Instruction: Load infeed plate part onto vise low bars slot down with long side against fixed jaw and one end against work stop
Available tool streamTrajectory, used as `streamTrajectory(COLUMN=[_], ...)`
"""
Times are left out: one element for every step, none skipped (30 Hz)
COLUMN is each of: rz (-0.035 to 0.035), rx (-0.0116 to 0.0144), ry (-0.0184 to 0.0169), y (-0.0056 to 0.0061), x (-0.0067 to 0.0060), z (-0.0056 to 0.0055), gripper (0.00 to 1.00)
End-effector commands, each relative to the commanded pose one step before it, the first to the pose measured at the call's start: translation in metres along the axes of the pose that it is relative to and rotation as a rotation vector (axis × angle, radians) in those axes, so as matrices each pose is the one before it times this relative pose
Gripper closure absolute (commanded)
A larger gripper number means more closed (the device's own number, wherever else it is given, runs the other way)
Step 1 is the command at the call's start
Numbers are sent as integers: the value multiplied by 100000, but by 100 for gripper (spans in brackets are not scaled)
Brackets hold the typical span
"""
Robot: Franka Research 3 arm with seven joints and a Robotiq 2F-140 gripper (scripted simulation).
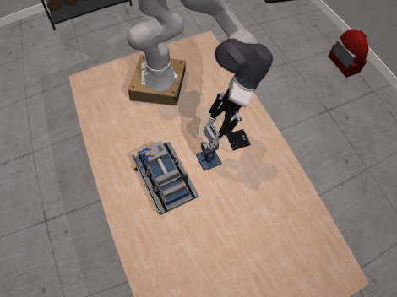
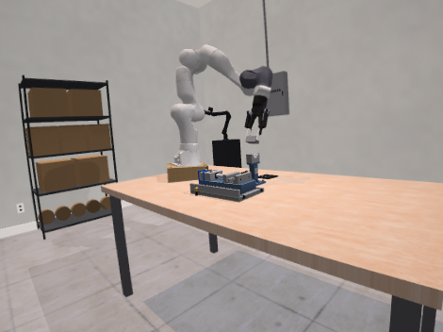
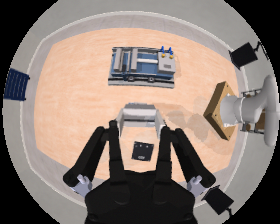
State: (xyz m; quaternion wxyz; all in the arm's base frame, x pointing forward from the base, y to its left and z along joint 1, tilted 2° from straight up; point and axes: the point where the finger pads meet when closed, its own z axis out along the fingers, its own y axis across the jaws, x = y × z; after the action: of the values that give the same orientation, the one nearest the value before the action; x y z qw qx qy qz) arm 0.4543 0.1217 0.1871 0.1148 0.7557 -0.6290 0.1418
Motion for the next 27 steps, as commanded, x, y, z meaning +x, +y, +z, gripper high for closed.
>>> streamTrajectory(rz=[7287,9,24,-32,-7,19,14,-32,-10,11,32,-9,-28,0,0,-12,5,20,36,-19,-25,-13,-2,9,19,28,0], rx=[-1184,21,60,-76,-17,42,31,-64,-21,21,61,-15,-50,0,0,-20,7,34,59,-30,-38,-20,-3,13,28,41,0], ry=[6190,1399,1383,1314,1304,1292,1212,1066,1055,1041,1025,927,867,0,0,854,841,825,809,739,713,699,685,670,653,636,608], y=[232,-5,-13,17,4,-9,-7,15,5,-5,-15,4,13,0,0,5,-2,-9,-15,8,10,5,1,-4,-8,-11,0], x=[339,-34,-32,-40,-35,-30,-29,-33,-29,-25,-21,-25,-27,0,0,-24,-21,-18,-15,-22,-22,-20,-18,-16,-14,-13,-15], z=[4,-4,-12,15,3,-8,-6,12,4,-4,-11,2,8,0,0,3,-1,-5,-9,3,4,2,0,-1,-3,-4,-1], gripper=[100,100,100,100,100,100,100,100,100,100,100,100,100,100,100,100,100,100,100,100,100,100,100,100,100,100,100])
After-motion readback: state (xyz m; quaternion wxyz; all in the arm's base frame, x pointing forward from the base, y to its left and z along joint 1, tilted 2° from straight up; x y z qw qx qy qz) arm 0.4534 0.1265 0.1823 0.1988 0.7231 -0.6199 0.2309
